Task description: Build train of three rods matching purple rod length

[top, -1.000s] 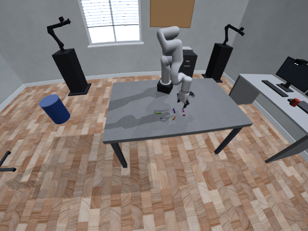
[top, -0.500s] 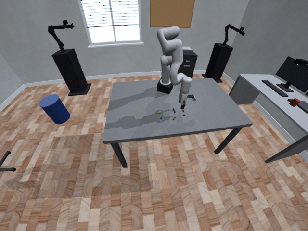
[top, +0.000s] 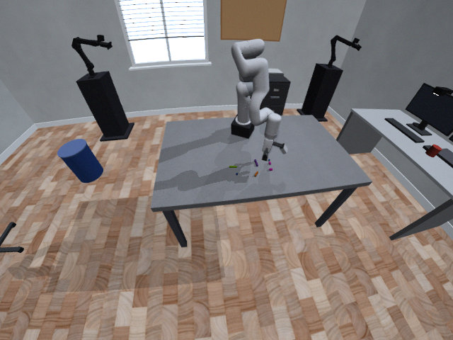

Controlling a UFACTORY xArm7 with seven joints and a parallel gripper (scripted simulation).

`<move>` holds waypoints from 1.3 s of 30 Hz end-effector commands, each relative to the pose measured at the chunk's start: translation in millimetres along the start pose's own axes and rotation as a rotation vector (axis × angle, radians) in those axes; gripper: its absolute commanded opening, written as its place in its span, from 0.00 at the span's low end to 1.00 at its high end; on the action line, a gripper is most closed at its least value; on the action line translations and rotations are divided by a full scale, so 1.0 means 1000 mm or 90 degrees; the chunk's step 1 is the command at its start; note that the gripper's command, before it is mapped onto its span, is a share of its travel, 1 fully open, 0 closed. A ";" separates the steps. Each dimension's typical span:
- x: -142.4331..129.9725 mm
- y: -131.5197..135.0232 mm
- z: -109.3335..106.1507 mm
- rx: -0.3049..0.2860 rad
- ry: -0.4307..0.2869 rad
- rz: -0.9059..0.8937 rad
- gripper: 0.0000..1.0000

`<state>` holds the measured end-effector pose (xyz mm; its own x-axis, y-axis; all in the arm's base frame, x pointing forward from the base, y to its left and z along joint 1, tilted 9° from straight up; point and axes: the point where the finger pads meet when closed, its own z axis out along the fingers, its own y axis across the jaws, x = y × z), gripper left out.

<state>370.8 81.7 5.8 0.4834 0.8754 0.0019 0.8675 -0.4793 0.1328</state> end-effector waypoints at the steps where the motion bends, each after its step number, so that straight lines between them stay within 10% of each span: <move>1: 0.000 0.003 -0.001 -0.016 -0.005 0.085 1.00; 39: -0.005 0.023 -0.002 -0.018 0.007 0.809 1.00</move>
<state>385.4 67.5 9.5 0.9904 -0.0585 0.1253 -0.0655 -0.9965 0.0528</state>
